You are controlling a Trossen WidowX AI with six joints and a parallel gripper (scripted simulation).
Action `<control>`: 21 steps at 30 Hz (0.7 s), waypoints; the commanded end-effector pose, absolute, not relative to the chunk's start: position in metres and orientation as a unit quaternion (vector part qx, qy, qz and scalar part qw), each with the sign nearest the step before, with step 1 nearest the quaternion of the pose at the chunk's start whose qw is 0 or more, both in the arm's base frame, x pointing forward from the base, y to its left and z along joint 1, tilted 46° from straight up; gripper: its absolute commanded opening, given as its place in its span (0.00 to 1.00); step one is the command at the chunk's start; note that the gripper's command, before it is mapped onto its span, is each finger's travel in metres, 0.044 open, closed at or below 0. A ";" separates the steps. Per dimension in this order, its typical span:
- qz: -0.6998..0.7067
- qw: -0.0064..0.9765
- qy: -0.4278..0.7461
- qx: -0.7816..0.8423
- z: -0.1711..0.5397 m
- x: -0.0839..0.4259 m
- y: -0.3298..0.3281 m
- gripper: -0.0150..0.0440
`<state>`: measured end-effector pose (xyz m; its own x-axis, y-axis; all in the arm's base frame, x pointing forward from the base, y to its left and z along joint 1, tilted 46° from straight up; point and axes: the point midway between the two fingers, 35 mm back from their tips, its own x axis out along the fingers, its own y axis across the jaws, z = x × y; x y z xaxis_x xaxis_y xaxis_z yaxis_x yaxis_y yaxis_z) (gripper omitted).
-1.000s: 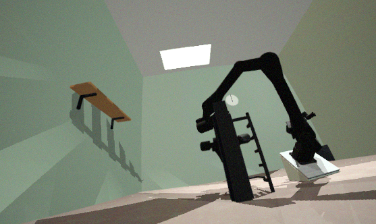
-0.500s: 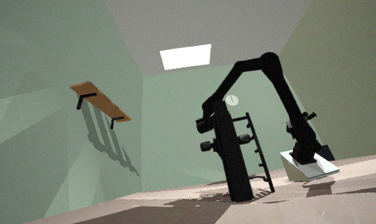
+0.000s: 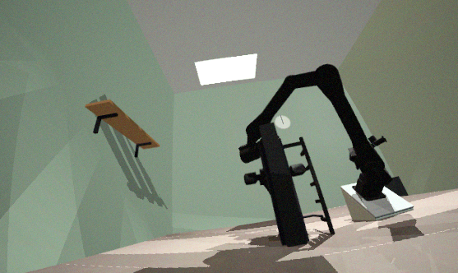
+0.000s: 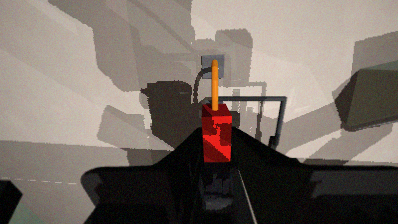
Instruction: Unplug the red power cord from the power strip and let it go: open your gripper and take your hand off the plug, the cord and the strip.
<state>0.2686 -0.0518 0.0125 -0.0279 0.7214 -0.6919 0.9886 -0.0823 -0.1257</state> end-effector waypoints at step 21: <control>-0.324 0.213 0.641 0.663 -0.013 0.264 -0.082 0.34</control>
<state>0.2623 -0.0820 -0.0127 -0.0250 0.7113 -0.7024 0.9858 -0.0992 -0.1355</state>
